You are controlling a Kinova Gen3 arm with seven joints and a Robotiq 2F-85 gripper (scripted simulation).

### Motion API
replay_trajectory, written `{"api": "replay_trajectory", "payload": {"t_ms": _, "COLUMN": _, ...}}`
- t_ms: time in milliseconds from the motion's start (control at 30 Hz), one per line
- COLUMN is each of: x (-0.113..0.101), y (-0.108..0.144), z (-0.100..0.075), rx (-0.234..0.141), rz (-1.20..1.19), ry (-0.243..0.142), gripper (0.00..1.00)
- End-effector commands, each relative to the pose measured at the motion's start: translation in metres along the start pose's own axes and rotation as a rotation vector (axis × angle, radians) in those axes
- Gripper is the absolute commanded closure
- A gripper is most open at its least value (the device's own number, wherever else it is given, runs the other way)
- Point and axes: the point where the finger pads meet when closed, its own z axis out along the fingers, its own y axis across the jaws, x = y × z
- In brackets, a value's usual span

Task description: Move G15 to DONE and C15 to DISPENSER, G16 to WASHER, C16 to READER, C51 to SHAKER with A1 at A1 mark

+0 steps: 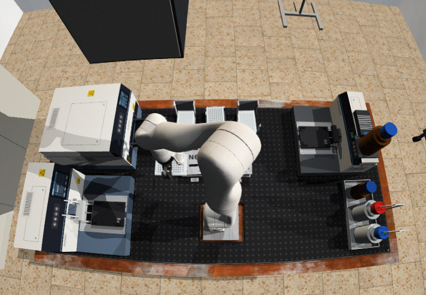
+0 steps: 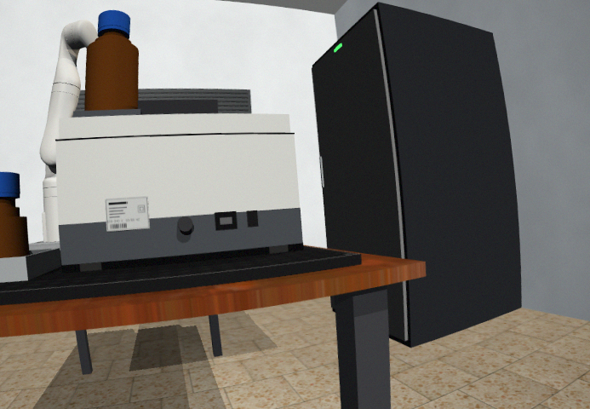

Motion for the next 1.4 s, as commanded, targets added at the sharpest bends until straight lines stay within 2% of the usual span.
{"api": "replay_trajectory", "payload": {"t_ms": 0, "x": 0.012, "y": -0.005, "z": 0.0, "rx": 0.0, "rz": -0.001, "ry": -0.003, "gripper": 0.06}}
{"api": "replay_trajectory", "payload": {"t_ms": 733, "x": 0.073, "y": -0.026, "z": 0.0, "rx": 0.0, "rz": 0.0, "ry": -0.003, "gripper": 0.06}}
{"api": "replay_trajectory", "payload": {"t_ms": 800, "x": 0.073, "y": -0.026, "z": 0.0, "rx": 0.0, "rz": 0.0, "ry": -0.003, "gripper": 0.06}}
{"api": "replay_trajectory", "payload": {"t_ms": 1300, "x": 0.118, "y": -0.042, "z": 0.0, "rx": 0.0, "rz": 0.001, "ry": -0.002, "gripper": 0.06}}
{"api": "replay_trajectory", "payload": {"t_ms": 1367, "x": 0.118, "y": -0.042, "z": 0.0, "rx": 0.0, "rz": 0.001, "ry": -0.002, "gripper": 0.06}}
